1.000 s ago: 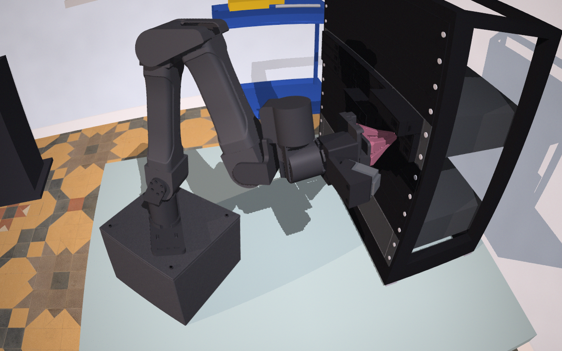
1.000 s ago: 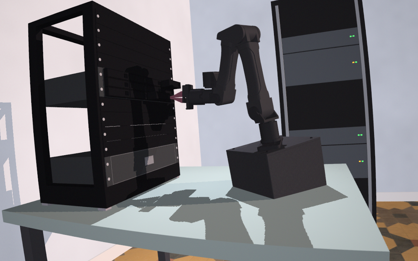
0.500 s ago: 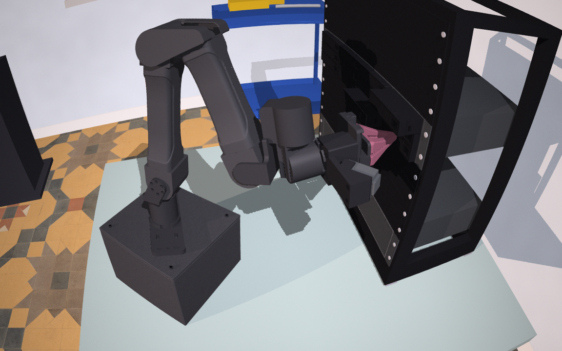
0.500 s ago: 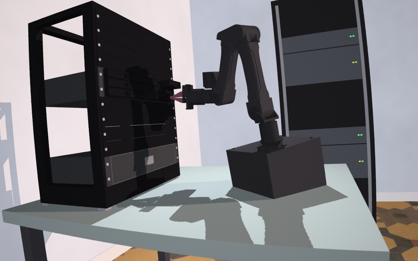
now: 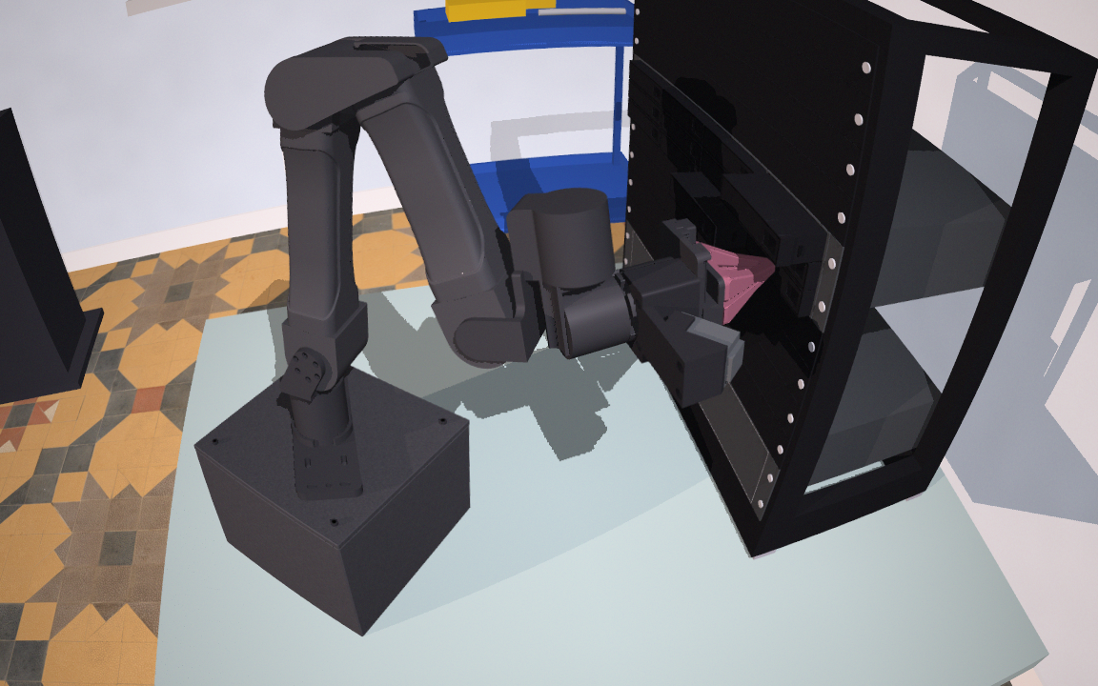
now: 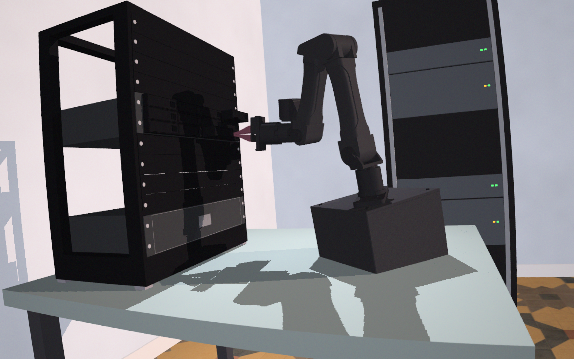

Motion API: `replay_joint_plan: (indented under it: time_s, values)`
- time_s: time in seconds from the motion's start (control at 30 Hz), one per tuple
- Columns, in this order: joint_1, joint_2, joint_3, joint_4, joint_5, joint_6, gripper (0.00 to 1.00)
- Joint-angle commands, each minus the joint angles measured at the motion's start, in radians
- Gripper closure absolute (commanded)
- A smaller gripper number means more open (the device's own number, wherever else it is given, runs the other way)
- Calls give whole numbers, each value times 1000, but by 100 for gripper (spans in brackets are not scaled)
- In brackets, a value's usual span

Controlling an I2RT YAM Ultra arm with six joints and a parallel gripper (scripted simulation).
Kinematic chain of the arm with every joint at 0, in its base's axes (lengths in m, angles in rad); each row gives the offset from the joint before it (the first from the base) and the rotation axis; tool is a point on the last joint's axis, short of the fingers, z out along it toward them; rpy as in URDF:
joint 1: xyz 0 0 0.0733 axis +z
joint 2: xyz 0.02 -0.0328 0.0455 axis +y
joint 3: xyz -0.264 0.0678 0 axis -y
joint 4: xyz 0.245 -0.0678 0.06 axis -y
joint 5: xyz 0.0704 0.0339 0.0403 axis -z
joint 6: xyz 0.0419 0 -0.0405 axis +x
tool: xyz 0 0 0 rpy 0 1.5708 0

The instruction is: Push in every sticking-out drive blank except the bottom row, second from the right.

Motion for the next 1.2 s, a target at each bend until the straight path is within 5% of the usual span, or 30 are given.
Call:
replay_joint_plan:
  time_s: [0.0,0.53,0.9,1.17]
  values:
    - [-34,19,-39,-91,65,-8,100]
    - [-295,-218,-300,13,-201,36,100]
    - [-312,-249,-265,-28,-221,38,100]
    - [-311,-384,-251,-160,-217,46,100]
